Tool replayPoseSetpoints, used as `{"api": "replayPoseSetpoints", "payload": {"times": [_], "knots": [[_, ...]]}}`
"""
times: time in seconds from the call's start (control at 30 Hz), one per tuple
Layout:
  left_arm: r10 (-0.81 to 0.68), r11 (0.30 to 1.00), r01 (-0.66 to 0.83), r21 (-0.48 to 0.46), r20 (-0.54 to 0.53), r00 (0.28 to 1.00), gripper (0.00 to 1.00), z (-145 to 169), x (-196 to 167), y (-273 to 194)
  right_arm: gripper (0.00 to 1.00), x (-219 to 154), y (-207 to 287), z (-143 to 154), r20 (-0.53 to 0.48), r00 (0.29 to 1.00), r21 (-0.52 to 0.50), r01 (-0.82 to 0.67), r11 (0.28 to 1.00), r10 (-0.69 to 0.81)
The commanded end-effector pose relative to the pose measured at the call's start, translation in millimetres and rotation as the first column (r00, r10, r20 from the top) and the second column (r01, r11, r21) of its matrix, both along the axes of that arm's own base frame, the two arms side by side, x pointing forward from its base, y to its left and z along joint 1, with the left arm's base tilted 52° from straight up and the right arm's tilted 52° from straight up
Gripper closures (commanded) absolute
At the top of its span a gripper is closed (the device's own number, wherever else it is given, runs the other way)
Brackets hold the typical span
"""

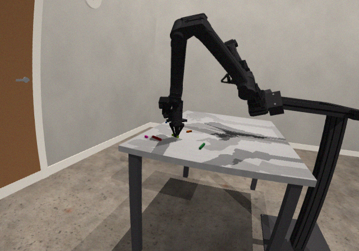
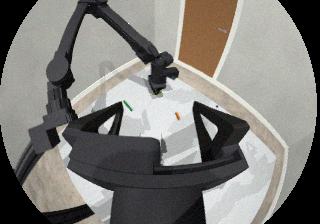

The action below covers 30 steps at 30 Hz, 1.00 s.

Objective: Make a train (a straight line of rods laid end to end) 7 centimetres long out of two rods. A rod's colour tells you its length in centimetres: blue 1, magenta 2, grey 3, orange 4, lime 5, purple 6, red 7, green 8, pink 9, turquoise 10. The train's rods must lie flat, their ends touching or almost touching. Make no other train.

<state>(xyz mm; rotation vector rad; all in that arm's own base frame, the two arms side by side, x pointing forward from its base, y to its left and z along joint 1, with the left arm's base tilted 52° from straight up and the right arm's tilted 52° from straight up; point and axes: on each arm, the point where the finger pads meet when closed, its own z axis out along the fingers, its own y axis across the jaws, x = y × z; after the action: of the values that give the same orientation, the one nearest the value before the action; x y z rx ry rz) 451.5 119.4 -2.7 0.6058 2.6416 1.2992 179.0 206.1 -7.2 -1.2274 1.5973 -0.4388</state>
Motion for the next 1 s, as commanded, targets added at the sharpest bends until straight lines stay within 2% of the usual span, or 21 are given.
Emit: {"api": "replayPoseSetpoints", "payload": {"times": [0.0,0.73,0.77,0.8,0.9,0.93,0.97], "knots": [[-0.006,1.0,0.007,-0.007,0.032,0.999,0.97,1.7,14.3,1.5,0.0,-3.8,6.2,3.6,-0.004,1.0,0.033,-0.01,0.999,0.011],[-0.016,1.0,0.016,-0.005,0.032,0.999,0.97,1.0,13.0,2.0,0.0,-3.8,6.2,3.6,-0.004,1.0,0.033,-0.01,0.999,0.011],[-0.018,1.0,0.018,-0.005,0.032,0.999,0.85,1.0,13.3,0.9,0.0,-3.8,6.2,3.6,-0.004,1.0,0.033,-0.01,0.999,0.011],[-0.019,1.0,0.019,-0.005,0.032,0.999,0.8,1.0,13.4,0.5,0.0,-3.8,6.2,3.6,-0.004,1.0,0.033,-0.01,0.999,0.011],[-0.018,1.0,0.018,-0.005,0.031,0.999,0.8,0.7,12.6,1.0,0.0,-3.8,6.2,3.6,-0.004,1.0,0.033,-0.01,0.999,0.011],[-0.018,1.0,0.019,-0.005,0.03,0.999,0.68,2.7,10.3,1.0,0.0,-3.8,6.2,3.6,-0.004,1.0,0.033,-0.01,0.999,0.011],[-0.019,1.0,0.019,-0.005,0.026,0.999,0.67,5.3,6.7,0.9,0.0,-3.8,6.2,3.6,-0.004,1.0,0.033,-0.01,0.999,0.011]]}}
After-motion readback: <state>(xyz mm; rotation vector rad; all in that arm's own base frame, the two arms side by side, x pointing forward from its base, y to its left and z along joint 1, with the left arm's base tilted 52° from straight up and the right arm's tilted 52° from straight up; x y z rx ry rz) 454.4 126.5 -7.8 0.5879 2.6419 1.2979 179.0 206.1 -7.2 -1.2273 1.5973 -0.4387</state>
